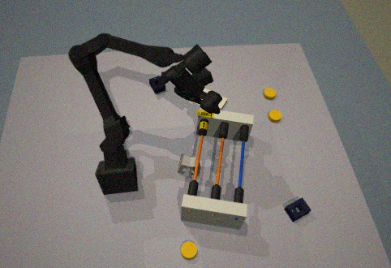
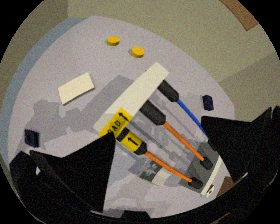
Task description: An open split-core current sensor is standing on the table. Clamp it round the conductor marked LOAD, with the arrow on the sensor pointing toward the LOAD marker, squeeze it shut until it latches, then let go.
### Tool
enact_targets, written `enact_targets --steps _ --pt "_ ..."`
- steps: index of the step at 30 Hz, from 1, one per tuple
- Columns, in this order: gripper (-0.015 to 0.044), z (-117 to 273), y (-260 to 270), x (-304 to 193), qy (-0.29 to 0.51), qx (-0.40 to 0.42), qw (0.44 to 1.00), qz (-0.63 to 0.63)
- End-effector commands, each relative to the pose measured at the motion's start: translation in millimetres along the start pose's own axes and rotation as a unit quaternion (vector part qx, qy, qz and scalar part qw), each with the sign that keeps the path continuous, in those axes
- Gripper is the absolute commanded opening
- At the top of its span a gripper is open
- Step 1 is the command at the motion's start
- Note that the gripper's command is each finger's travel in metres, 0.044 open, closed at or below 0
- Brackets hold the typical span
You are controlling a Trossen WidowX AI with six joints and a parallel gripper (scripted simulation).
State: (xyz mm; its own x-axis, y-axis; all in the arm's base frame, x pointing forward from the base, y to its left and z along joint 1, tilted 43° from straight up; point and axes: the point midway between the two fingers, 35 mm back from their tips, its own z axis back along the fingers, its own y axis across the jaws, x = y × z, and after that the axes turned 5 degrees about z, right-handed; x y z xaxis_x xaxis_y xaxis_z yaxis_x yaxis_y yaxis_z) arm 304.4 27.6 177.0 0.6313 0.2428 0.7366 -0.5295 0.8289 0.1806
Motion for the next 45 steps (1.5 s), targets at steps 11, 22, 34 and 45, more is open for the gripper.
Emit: enact_targets --steps 11,22,34,45 --pt "0.0440 12 22 -9 0.023 0.180 0.978 -0.102" --pt "0.0440 12 22 -9 0.023 0.180 0.978 -0.102" --pt "0.0325 -4 4 -63 0.080 0.135 0.962 -0.224" --pt "0.0325 -20 -3 -169 0.174 0.043 0.879 -0.443"
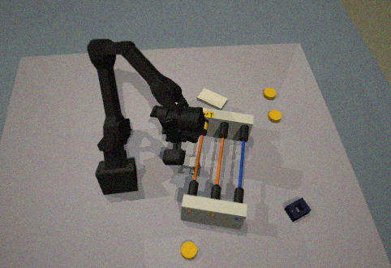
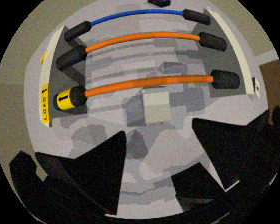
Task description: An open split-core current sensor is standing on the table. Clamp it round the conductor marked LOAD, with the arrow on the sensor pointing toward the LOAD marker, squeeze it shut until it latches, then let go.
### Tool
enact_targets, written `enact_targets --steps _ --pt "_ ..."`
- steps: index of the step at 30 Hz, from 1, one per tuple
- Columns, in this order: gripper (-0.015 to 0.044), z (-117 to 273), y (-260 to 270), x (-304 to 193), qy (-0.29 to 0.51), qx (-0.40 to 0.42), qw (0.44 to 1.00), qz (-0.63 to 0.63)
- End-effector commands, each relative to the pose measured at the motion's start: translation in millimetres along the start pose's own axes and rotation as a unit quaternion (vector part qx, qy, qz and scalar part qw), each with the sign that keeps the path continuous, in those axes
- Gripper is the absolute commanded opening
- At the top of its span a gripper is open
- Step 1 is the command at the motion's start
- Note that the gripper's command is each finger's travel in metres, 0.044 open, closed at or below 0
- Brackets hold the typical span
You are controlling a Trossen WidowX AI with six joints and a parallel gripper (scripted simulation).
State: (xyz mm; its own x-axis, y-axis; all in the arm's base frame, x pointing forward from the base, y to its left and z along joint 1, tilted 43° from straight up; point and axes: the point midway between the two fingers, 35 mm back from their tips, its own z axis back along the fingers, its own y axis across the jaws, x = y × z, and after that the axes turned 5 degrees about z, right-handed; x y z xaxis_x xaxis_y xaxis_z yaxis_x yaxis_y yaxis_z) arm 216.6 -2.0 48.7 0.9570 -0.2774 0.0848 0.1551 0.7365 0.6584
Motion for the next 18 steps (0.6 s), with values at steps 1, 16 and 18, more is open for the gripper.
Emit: enact_targets --steps 1,16,18 --pt "0.0325 -3 -10 -6 0.000 -0.014 0.999 -0.033" --pt "0.0325 -24 -12 -4 0.000 -0.015 0.999 -0.033" --pt "0.0325 -27 -12 -4 0.000 -0.015 0.999 -0.033"
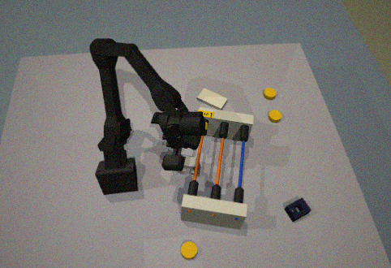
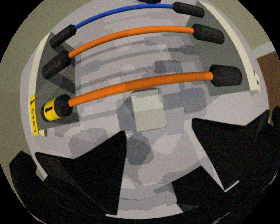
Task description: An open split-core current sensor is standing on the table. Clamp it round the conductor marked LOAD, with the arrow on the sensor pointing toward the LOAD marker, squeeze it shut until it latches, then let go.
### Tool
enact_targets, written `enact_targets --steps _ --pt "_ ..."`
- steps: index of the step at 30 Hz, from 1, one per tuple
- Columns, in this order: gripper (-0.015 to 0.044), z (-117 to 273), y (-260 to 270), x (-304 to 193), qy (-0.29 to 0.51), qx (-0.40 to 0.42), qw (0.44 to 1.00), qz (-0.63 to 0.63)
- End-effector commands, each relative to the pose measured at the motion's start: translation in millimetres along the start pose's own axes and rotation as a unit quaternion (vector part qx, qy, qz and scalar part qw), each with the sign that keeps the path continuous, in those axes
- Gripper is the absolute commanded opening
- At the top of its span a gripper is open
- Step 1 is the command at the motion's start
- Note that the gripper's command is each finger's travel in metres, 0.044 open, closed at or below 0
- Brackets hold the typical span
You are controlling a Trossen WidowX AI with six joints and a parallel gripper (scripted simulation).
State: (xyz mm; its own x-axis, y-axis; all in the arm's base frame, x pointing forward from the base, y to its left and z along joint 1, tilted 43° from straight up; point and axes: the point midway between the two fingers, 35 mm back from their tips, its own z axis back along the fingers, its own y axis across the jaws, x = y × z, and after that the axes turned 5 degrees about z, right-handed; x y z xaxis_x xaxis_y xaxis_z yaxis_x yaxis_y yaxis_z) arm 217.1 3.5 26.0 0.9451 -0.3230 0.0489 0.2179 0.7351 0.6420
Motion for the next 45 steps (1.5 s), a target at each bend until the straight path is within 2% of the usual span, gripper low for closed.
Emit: enact_targets --steps 1,24,27,42,45 --pt "0.0325 -8 -1 -1 0.001 -0.002 1.000 -0.003" --pt "0.0325 -43 1 -3 0.001 0.001 1.000 -0.003" --pt "0.0246 -39 1 -2 0.000 0.000 1.000 0.000" --pt "0.0146 -39 1 -2 0.000 0.000 1.000 0.000" --pt "0.0067 -38 1 -3 0.001 0.000 1.000 -0.001"
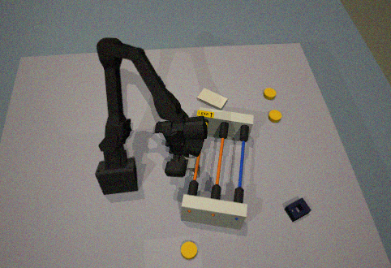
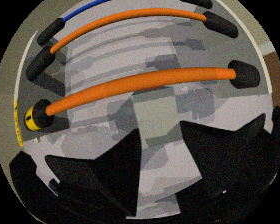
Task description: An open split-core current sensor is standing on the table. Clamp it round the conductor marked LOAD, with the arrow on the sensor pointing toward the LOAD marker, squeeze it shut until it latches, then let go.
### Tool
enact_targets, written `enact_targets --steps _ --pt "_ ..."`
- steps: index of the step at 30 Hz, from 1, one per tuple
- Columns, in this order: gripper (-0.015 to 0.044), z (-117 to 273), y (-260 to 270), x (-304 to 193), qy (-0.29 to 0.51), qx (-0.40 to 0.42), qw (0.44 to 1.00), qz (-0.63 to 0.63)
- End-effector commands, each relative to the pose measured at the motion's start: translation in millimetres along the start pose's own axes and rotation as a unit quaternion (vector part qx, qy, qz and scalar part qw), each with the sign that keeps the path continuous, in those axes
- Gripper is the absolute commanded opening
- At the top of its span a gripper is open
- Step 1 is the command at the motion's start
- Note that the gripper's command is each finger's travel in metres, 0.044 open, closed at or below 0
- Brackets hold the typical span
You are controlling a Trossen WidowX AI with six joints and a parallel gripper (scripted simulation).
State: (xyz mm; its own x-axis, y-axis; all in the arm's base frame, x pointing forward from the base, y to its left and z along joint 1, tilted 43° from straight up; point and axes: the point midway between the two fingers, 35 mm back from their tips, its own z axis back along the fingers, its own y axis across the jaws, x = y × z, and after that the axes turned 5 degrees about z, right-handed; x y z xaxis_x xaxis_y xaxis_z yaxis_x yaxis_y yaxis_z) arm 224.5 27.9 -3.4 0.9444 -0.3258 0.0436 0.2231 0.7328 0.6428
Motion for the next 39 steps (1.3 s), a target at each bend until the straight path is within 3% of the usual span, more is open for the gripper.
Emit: enact_targets --steps 1,3,18,30,35,39 --pt "0.0041 2 0 -3 0.000 0.000 1.000 0.002" --pt "0.0000 3 1 -7 0.000 0.000 1.000 0.001" --pt "0.0000 13 2 -43 0.001 0.000 1.000 -0.001" --pt "0.0315 12 2 -40 0.002 -0.001 1.000 -0.003" --pt "0.0325 19 1 -39 0.002 -0.002 1.000 -0.003" --pt "0.0325 60 1 -42 0.002 -0.002 1.000 -0.002"
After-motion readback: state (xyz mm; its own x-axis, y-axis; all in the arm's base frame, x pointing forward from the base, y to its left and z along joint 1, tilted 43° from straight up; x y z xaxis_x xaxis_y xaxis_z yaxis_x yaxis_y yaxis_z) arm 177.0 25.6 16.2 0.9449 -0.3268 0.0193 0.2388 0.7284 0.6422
